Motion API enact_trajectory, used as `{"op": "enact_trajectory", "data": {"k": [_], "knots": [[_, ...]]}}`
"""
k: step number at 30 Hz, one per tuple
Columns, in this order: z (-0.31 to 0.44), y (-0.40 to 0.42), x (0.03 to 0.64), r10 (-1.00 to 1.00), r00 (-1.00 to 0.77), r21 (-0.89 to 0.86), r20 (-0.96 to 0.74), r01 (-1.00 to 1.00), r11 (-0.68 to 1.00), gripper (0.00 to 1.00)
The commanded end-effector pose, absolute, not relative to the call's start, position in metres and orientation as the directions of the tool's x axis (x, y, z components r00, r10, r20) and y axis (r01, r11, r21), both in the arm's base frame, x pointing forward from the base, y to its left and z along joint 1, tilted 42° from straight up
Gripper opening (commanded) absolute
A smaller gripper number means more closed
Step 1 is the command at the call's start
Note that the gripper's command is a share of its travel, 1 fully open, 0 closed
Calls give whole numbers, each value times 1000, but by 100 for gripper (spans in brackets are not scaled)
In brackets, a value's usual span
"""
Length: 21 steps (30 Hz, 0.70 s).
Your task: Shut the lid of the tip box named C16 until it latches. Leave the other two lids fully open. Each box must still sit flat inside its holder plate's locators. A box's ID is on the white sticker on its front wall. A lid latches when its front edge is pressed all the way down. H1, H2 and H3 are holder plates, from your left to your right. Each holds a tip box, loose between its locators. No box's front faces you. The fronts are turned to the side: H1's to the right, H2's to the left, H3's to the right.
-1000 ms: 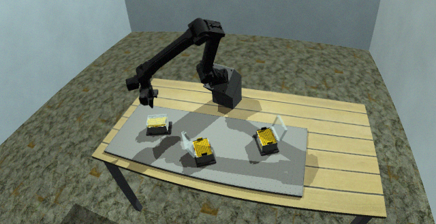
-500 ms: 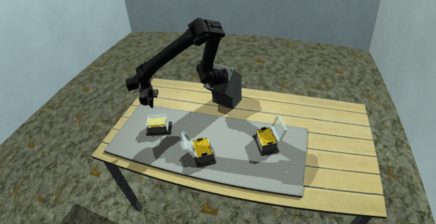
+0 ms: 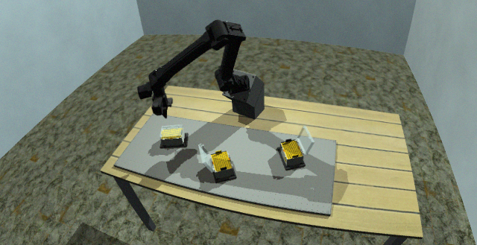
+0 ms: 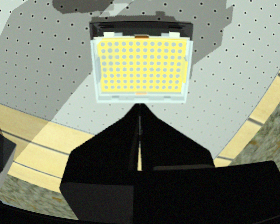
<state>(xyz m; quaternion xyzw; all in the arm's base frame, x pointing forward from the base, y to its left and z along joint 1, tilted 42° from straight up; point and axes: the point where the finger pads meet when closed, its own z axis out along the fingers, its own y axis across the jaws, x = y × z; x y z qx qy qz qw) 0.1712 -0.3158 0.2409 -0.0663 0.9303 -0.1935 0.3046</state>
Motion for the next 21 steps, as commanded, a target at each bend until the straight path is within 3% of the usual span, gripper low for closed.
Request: {"op": "enact_trajectory", "data": {"k": [1,21], "knots": [[232,-326,168,-241,-807,-406,-539,-2,914,0],[188,-345,166,-240,-807,-405,-539,-1,914,0]]}}
